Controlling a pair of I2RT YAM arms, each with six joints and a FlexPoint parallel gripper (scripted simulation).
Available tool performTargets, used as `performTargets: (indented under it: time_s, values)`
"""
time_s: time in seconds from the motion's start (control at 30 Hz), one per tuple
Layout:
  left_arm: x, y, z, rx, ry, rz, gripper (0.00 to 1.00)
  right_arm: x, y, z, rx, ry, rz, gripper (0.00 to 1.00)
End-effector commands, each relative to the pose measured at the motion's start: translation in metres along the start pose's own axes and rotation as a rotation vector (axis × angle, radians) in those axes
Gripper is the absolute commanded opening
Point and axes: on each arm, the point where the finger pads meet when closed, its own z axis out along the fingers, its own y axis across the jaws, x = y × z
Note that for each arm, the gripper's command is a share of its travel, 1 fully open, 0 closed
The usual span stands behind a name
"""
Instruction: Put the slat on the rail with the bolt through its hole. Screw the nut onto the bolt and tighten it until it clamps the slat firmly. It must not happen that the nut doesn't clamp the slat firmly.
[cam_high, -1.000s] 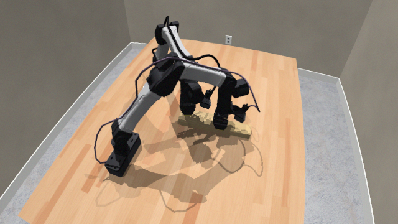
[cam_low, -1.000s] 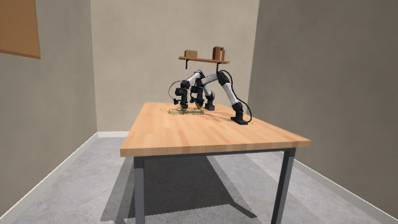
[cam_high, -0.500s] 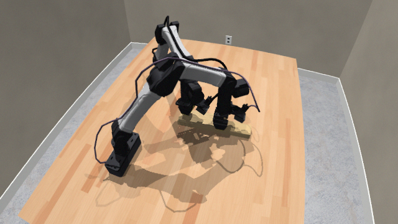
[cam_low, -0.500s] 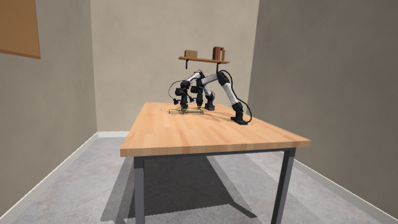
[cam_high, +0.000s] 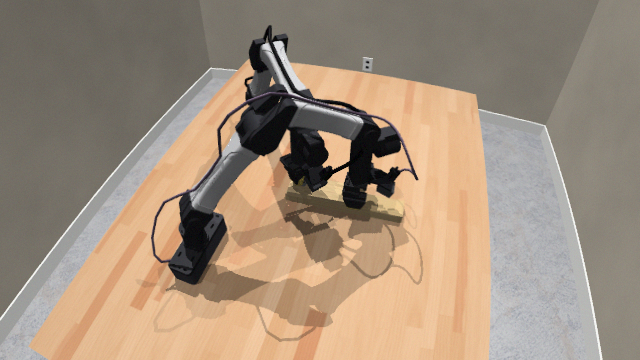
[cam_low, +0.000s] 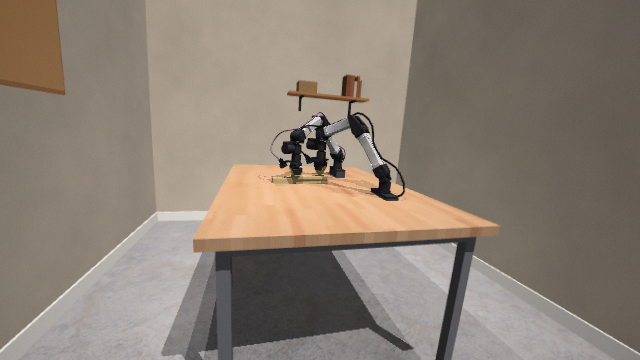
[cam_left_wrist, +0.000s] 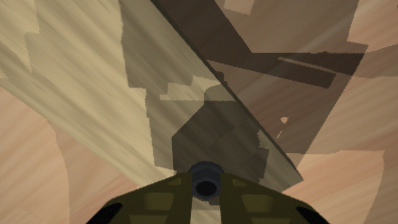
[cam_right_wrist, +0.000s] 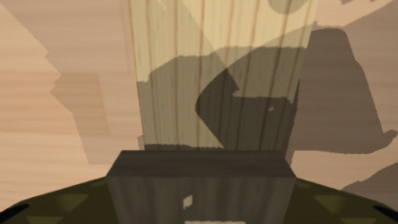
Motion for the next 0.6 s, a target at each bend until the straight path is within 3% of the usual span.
performTargets:
  time_s: [0.0, 0.57]
  values:
    - [-0.0034, -0.0009, 0.0031, -0.002, 0.005, 0.208, 0.14, -0.0027, 0.0015, -0.0053, -0.010, -0.012, 0.003, 0.67]
    - [-0.0015, -0.0009, 0.0033, 0.001, 0.014, 0.805, 0.14, -0.0027, 0.0015, -0.0053, -0.010, -0.012, 0.003, 0.67]
